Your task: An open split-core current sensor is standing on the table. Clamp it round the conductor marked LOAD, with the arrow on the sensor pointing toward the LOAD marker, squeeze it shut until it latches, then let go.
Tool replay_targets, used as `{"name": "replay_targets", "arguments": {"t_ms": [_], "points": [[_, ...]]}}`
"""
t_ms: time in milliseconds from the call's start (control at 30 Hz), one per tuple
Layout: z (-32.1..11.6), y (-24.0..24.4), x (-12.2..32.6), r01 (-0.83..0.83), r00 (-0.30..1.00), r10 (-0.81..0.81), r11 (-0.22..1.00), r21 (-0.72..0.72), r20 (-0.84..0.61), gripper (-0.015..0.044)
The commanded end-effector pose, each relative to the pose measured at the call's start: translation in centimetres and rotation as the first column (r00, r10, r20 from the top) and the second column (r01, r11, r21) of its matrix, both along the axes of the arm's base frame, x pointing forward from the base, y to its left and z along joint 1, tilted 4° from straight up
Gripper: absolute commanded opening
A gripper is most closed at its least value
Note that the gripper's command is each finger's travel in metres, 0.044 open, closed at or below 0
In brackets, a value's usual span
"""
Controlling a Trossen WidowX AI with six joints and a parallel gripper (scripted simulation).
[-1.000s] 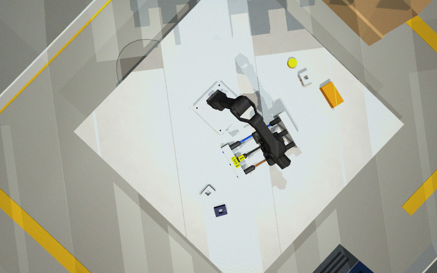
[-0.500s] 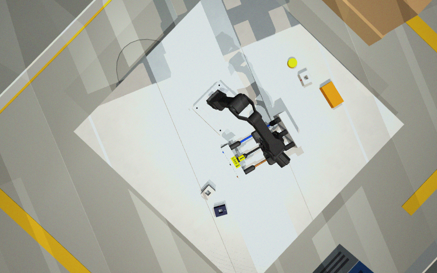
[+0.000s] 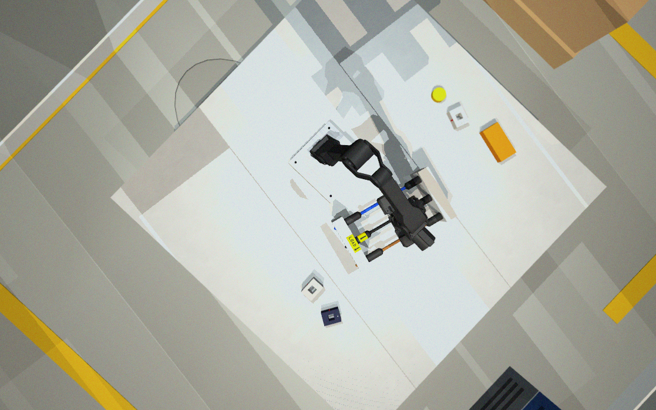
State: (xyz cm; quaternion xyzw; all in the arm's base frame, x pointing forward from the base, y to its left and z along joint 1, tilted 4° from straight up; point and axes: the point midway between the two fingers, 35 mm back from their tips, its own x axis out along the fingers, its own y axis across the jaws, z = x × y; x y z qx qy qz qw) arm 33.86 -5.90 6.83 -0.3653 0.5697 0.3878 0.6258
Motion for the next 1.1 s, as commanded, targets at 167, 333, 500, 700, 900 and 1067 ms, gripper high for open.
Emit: {"name": "replay_targets", "arguments": {"t_ms": [167,333,500,700,900,1067], "points": [[0.01,0.0,0.0,0.0,1.0,0.0,1.0,0.0,0.0,0.0184],[0.01,0.0,0.0,0.0,1.0,0.0,1.0,0.0,0.0,0.0263],[0.01,0.0,0.0,0.0,1.0,0.0,1.0,0.0,0.0,0.0263],[0.01,0.0,0.0,0.0,1.0,0.0,1.0,0.0,0.0,0.0263],[0.01,0.0,0.0,0.0,1.0,0.0,1.0,0.0,0.0,0.0263],[0.01,0.0,0.0,0.0,1.0,0.0,1.0,0.0,0.0,0.0263]]}}
